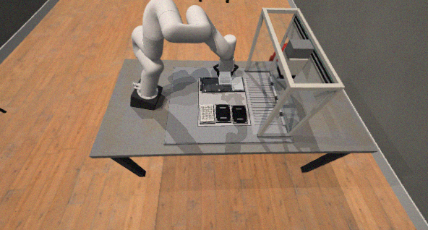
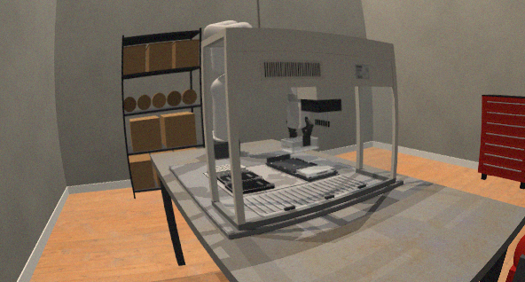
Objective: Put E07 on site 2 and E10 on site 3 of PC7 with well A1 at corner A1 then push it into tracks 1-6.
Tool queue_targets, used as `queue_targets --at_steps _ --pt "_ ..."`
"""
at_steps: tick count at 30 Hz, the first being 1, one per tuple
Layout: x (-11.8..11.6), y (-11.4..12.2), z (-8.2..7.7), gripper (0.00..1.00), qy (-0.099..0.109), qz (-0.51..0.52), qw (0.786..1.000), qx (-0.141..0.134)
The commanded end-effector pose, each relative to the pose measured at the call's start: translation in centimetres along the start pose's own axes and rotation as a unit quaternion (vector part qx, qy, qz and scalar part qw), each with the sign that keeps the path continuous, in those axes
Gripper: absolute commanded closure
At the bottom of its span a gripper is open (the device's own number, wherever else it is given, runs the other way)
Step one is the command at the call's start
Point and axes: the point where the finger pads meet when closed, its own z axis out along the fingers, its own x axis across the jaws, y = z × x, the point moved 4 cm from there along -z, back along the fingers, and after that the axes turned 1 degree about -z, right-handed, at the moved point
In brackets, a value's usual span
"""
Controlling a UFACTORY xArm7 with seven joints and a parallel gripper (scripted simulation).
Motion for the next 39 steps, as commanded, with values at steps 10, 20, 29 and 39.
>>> queue_targets --at_steps 10,20,29,39 --pt "0.1 -0.1 1.7 1.00 0.002 0.000 1.000 0.001" --pt "0.1 -0.1 3.4 1.00 0.002 0.000 1.000 0.001" --pt "0.1 -0.1 4.6 1.00 0.002 0.000 1.000 0.001" --pt "0.1 -0.1 5.6 1.00 0.002 0.000 1.000 0.001"
